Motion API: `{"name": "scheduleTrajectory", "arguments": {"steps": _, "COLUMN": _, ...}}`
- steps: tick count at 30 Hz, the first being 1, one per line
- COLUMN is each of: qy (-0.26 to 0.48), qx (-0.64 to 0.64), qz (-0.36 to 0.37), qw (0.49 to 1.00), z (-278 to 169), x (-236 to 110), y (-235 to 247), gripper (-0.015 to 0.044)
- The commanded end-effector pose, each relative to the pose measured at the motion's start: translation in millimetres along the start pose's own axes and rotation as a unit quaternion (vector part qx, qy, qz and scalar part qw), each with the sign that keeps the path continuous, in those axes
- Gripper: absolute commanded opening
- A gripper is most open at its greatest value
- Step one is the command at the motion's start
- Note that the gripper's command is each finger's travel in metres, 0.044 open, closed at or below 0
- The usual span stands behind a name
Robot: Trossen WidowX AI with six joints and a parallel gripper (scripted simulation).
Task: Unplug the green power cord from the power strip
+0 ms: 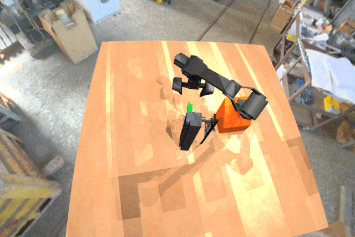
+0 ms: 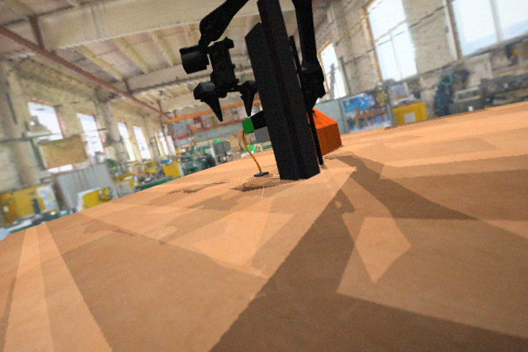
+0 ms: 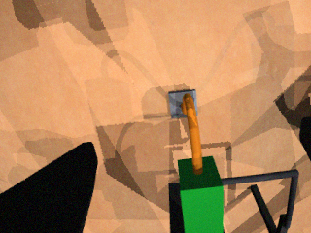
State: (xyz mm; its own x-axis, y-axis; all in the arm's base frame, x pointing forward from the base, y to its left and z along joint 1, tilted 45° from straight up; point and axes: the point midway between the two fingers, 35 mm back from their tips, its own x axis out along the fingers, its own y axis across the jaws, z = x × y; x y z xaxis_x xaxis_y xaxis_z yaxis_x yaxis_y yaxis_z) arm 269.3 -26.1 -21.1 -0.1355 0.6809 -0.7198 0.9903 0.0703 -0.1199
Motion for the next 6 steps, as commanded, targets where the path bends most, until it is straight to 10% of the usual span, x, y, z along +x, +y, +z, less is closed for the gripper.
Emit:
{"name": "scheduleTrajectory", "arguments": {"steps": 1, "qy": -0.001, "qx": -0.001, "qz": -0.002, "qw": 1.0, "z": 0.6, "x": 0.1, "y": -0.6, "gripper": 0.044}}
{"name": "scheduleTrajectory", "arguments": {"steps": 6, "qy": -0.001, "qx": -0.001, "qz": -0.002, "qw": 1.0, "z": 0.6, "x": 0.1, "y": -0.6, "gripper": 0.044}}
